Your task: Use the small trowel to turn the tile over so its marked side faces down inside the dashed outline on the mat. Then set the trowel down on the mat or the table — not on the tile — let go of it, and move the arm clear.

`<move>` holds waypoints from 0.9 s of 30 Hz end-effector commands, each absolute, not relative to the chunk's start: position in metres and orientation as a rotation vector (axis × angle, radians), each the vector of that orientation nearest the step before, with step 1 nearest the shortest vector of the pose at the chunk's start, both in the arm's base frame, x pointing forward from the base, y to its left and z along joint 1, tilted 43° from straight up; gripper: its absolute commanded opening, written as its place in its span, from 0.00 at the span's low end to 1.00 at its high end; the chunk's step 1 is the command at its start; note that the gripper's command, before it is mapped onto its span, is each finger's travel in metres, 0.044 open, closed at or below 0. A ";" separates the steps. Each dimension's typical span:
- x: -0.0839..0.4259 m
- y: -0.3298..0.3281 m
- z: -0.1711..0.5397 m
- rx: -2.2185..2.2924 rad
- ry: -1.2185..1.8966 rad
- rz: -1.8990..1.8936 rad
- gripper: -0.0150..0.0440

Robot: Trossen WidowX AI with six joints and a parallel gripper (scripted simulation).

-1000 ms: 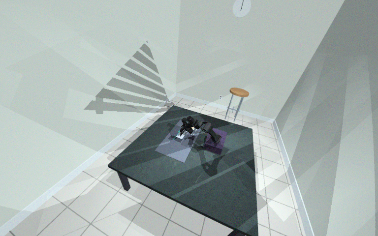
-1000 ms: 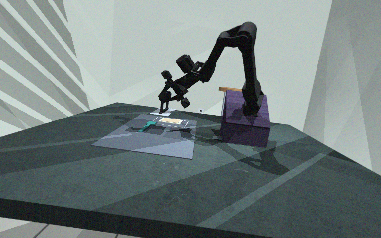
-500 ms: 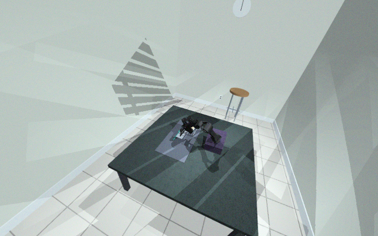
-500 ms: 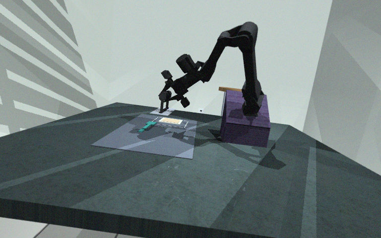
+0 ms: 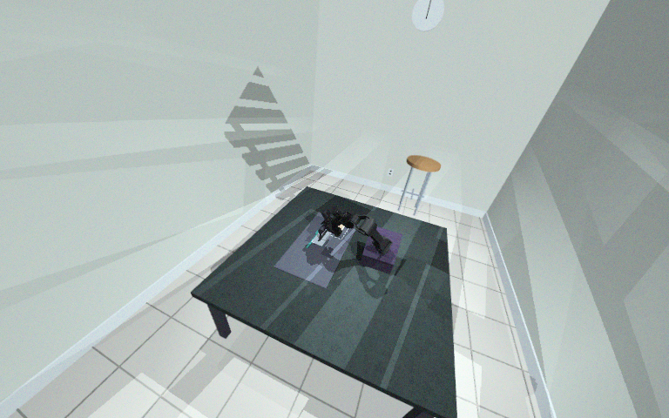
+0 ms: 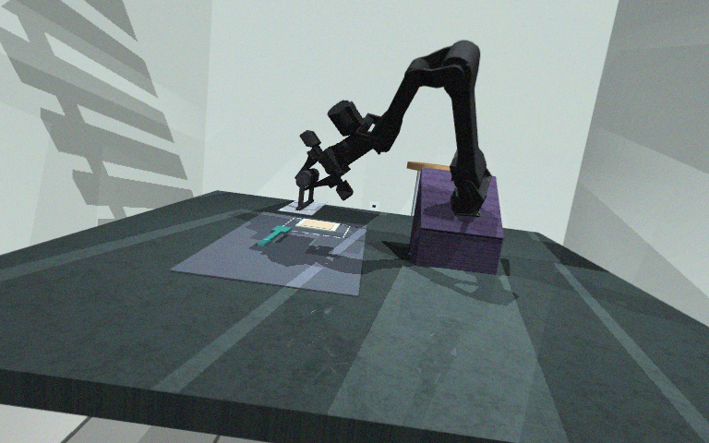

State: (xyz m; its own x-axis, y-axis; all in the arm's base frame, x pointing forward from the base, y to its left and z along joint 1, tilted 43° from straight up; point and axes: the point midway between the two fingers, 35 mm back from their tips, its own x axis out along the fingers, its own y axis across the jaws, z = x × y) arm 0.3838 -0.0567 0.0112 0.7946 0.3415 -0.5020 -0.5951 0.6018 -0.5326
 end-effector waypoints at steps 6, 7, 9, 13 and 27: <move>0.384 -0.058 0.012 -0.746 0.371 0.553 0.25; 0.384 -0.057 0.011 -0.746 0.370 0.557 0.25; 0.384 -0.056 0.011 -0.746 0.370 0.558 0.25; 0.384 -0.055 0.011 -0.746 0.370 0.562 0.25; 0.414 -0.014 0.016 -0.545 0.607 0.541 0.25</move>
State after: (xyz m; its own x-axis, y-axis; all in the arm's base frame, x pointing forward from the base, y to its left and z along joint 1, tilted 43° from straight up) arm 0.4003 -0.0235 0.0035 0.7061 0.3388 -0.6218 -0.6392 0.6828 -0.3539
